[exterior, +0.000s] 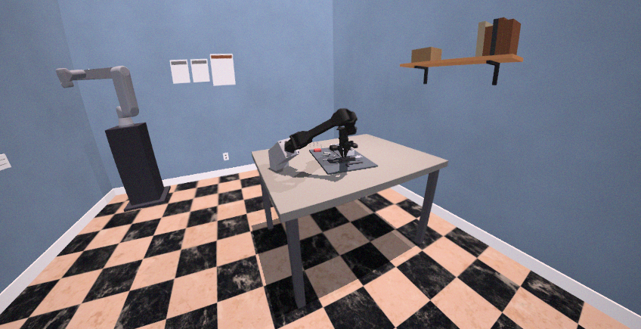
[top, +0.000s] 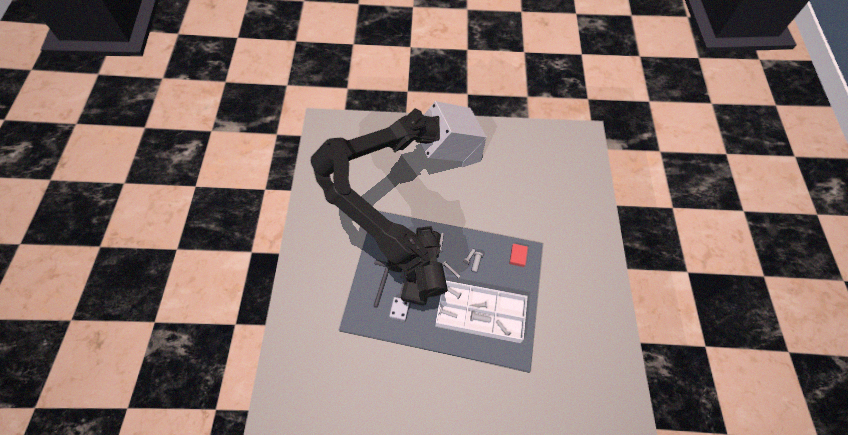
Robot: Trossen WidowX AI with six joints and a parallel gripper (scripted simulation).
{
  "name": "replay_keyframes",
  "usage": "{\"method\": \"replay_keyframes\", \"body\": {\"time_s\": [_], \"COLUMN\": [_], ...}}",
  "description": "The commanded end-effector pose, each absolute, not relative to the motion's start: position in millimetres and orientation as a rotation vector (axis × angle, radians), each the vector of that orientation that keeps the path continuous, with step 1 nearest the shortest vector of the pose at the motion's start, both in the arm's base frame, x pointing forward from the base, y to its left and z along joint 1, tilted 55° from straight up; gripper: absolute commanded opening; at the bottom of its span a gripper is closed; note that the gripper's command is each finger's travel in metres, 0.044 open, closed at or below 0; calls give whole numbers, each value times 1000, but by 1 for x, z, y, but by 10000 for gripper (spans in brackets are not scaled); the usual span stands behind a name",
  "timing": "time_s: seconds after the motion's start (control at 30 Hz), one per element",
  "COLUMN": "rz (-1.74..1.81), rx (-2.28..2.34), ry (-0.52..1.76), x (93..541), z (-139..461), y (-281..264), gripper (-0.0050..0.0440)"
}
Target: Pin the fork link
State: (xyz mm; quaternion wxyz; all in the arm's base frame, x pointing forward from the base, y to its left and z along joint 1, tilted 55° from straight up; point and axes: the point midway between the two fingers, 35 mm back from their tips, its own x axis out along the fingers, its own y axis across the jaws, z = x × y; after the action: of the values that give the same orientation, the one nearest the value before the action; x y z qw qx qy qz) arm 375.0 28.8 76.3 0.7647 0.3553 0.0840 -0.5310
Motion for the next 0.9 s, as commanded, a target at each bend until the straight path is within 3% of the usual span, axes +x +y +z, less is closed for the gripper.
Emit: {"method": "replay_keyframes", "body": {"time_s": [0.0, 0.8, 0.83, 0.87], "rz": [-1143, -1143, -1143, -1143], "rx": [783, 783, 783, 783], "ry": [176, 176, 176, 176], "x": [375, 375, 375, 375], "z": [83, 83, 83, 83], "y": [30, 30, 30, 30], "gripper": [-50, -50, 140, 140]}}
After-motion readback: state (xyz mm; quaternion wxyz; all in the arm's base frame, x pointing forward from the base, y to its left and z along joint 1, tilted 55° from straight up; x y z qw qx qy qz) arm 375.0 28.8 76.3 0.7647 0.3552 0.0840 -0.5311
